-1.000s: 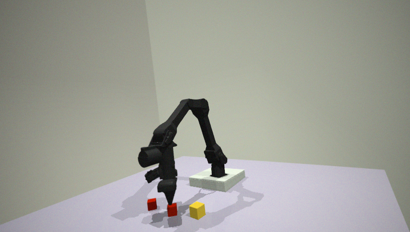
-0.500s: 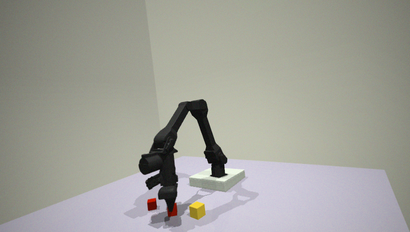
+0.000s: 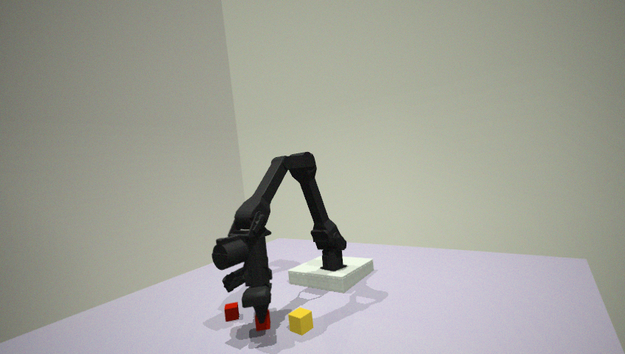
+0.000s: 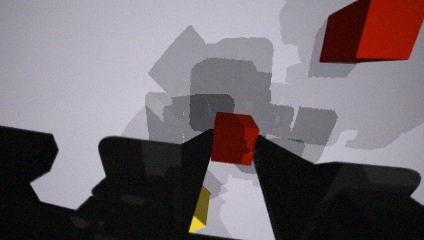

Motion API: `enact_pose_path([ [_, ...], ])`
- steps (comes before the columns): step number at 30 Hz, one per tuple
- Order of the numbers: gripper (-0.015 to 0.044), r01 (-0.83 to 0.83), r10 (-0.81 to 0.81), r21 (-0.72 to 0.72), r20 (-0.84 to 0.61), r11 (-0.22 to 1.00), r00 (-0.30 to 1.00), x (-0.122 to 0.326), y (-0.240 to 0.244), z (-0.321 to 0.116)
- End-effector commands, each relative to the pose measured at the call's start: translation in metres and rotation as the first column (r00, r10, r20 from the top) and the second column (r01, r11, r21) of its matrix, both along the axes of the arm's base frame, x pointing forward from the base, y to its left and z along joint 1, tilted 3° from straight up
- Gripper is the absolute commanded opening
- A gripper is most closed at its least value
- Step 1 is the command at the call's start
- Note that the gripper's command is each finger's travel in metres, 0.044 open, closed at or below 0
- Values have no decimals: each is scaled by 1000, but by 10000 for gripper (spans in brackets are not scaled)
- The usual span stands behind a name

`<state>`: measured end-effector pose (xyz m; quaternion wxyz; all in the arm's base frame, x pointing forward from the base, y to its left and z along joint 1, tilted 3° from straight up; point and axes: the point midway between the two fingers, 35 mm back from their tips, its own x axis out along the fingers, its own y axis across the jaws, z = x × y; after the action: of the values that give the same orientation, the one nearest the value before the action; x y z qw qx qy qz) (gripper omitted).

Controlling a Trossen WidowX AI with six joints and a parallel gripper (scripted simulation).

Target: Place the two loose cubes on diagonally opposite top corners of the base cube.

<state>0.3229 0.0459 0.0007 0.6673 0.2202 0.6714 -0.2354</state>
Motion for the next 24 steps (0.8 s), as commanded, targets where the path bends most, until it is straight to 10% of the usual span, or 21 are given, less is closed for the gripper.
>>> enact_pose_path([
  [1, 105, 1, -1, -3, -3, 1000, 1000, 1, 0, 8],
  [24, 105, 1, -1, -2, -2, 1000, 1000, 5, 3, 80],
])
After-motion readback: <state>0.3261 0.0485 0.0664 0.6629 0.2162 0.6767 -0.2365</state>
